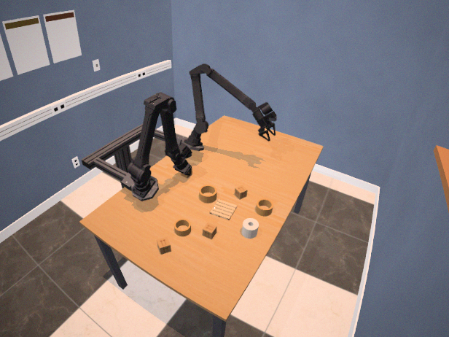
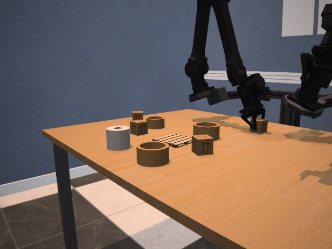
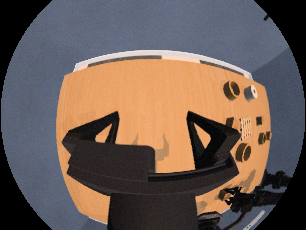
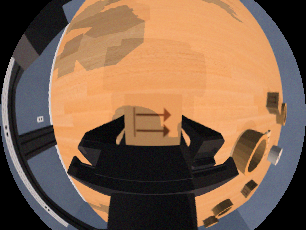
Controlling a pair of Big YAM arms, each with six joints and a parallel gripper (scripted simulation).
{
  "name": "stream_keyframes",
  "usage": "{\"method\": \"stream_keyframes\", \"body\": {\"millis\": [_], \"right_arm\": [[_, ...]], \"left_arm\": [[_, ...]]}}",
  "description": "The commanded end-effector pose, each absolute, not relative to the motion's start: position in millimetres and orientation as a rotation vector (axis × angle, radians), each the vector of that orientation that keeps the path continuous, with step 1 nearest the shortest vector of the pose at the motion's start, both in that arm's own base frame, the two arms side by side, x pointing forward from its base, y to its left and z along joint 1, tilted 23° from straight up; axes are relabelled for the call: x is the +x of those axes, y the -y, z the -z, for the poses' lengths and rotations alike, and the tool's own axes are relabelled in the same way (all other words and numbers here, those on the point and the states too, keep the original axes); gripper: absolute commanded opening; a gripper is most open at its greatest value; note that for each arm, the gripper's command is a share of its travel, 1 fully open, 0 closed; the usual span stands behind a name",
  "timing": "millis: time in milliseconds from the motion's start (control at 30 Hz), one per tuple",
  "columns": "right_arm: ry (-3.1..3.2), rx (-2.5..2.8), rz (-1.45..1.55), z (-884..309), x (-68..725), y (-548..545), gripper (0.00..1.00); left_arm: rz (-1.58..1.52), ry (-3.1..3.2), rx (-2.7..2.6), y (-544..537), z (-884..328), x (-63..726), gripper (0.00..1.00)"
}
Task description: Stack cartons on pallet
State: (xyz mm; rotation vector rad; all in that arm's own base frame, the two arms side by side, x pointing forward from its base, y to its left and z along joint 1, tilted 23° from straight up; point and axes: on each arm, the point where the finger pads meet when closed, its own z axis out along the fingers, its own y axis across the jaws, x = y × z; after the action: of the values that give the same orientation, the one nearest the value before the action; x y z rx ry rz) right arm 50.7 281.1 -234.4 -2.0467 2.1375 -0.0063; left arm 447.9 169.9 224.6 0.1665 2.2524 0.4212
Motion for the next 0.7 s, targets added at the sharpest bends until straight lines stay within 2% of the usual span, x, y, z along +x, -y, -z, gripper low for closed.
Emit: {"method": "stream_keyframes", "body": {"millis": [0,600,633,667], "right_arm": [[-2.128,-2.036,-0.016,239.2,53.9,-288.3,0.5],[-2.124,-2.037,-0.019,243.0,53.6,-288.5,0.5],[-2.124,-2.037,-0.019,243.0,53.6,-288.5,0.62],[-2.129,-2.038,-0.012,238.5,51.8,-284.9,0.67]], "left_arm": [[-0.442,-2.204,0.183,-171.0,-249.2,458.9,1.0],[-0.442,-2.204,0.183,-171.0,-249.2,458.9,1.0],[-0.442,-2.204,0.183,-171.0,-249.2,458.9,1.0],[-0.442,-2.204,0.183,-171.0,-249.2,458.9,1.0]]}}
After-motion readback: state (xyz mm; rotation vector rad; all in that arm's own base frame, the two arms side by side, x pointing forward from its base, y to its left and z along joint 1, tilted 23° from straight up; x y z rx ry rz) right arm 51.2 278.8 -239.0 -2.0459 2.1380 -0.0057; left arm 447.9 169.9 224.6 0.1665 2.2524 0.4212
